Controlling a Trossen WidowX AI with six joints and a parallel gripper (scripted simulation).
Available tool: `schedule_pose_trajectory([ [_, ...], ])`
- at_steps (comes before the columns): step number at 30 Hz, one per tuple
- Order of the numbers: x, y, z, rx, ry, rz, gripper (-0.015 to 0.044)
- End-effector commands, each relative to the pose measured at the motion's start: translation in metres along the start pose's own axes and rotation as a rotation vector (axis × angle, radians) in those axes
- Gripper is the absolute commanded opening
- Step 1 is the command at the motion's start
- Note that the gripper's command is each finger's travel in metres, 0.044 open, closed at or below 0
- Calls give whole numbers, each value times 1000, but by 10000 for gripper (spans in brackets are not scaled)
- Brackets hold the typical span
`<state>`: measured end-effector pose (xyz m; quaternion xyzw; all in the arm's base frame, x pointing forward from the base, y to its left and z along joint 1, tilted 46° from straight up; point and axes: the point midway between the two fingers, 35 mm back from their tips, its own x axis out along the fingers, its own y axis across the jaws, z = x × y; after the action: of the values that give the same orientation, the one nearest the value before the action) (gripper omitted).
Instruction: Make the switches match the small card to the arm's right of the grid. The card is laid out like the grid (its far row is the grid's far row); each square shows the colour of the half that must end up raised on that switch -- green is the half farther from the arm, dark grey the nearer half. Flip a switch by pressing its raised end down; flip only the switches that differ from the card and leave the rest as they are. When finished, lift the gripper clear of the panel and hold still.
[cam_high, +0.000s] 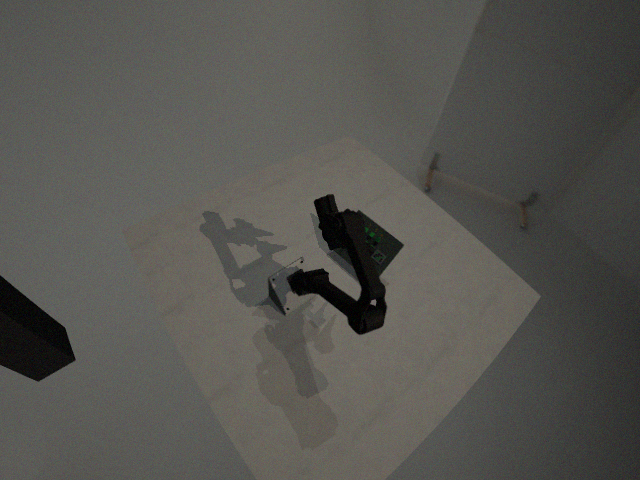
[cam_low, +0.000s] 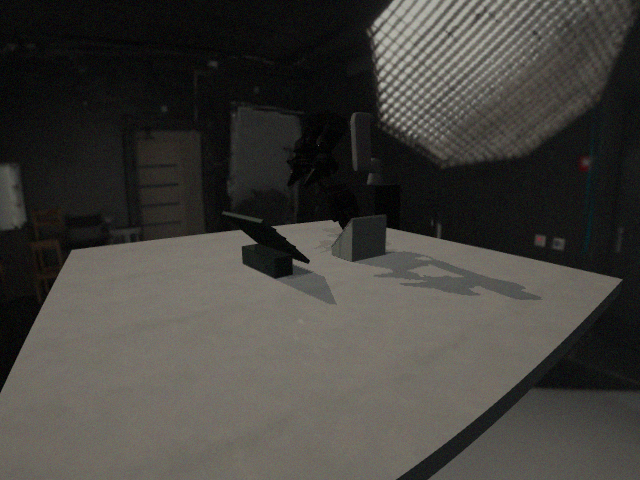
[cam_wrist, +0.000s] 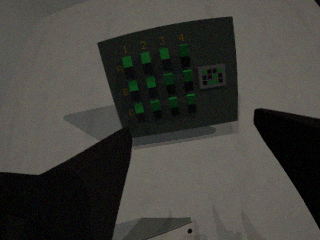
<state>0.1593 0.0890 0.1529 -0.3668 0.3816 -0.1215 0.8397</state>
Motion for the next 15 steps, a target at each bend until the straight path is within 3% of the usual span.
schedule_pose_trajectory([
  [1, 1, 2, 1, 0, 1, 1, 374],
  [9, 78, 64, 25, -15, 1, 13, 164],
  [15, 95, 70, 28, -17, -3, 4, 6],
])
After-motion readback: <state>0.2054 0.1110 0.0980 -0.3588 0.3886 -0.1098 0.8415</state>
